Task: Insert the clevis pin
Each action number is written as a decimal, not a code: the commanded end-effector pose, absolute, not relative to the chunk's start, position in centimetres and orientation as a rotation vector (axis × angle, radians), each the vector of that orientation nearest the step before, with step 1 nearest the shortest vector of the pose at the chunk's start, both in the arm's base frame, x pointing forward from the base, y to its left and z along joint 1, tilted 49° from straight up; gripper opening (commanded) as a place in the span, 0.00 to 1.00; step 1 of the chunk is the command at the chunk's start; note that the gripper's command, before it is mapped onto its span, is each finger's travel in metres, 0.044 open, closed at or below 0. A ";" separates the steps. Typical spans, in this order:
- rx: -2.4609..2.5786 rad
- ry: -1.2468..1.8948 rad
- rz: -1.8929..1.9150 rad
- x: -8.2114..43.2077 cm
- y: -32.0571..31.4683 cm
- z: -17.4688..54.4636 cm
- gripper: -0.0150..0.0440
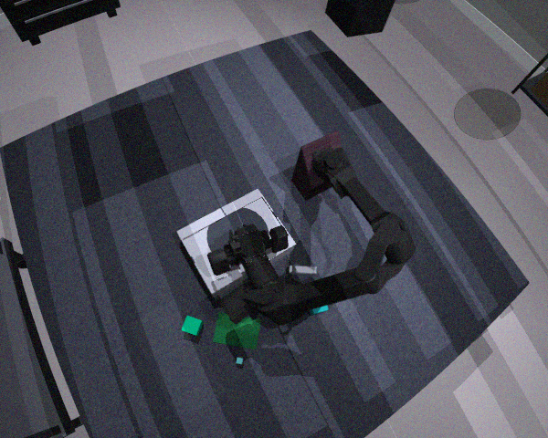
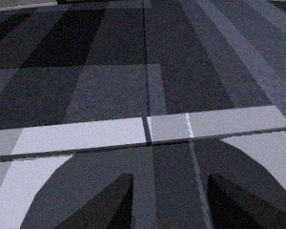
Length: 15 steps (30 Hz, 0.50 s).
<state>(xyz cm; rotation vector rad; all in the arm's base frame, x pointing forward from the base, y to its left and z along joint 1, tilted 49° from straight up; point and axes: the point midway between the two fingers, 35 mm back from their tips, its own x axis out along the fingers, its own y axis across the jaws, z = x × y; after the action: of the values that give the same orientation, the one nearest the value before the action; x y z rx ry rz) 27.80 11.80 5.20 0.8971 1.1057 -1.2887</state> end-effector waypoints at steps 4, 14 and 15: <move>0.898 1.106 -1.288 27.8 11.8 5.5 0.57; 0.902 1.106 -1.285 27.9 14.1 14.5 1.00; 0.902 1.106 -1.285 27.9 14.1 14.7 1.00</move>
<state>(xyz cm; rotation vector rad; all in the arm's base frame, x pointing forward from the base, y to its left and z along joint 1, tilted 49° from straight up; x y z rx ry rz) 28.14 13.66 12.15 0.8912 1.1070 -1.2862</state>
